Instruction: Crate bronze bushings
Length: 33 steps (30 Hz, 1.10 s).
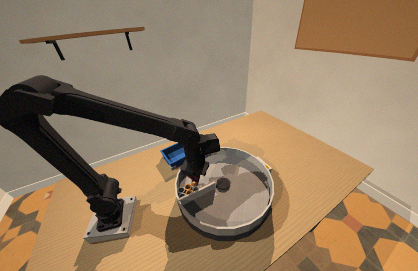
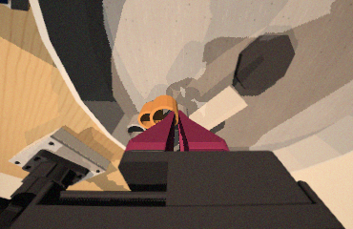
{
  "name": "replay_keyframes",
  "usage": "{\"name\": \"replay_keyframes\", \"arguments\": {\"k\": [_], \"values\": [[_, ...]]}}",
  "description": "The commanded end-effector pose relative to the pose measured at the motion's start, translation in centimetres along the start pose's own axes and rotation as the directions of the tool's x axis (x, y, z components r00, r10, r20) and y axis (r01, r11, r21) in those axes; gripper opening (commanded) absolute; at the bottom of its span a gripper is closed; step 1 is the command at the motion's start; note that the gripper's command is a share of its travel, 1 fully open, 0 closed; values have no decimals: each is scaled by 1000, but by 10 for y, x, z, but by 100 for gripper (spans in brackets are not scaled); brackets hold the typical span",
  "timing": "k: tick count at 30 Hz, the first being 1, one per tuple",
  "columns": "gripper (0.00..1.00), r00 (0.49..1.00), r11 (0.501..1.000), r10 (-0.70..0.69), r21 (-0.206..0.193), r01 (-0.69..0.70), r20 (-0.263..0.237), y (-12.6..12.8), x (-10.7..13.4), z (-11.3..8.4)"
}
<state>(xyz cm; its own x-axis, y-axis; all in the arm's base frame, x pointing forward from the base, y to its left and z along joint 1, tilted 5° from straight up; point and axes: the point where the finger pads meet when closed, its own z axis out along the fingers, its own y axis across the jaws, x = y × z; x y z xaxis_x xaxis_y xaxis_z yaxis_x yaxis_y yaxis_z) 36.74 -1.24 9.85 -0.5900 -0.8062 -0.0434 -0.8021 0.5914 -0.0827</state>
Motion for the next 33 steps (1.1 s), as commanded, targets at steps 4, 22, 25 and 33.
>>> {"name": "replay_keyframes", "arguments": {"k": [4, 22, 25, 33], "values": [[0, 999, 998, -2, 64, -1, 42, -23, -14, -54], [0, 999, 998, -2, 56, -1, 38, -24, -16, -69], [0, 999, 998, -2, 56, -1, 38, -24, -16, -69], [0, 999, 998, -2, 56, -1, 38, -24, -16, -69]]}}
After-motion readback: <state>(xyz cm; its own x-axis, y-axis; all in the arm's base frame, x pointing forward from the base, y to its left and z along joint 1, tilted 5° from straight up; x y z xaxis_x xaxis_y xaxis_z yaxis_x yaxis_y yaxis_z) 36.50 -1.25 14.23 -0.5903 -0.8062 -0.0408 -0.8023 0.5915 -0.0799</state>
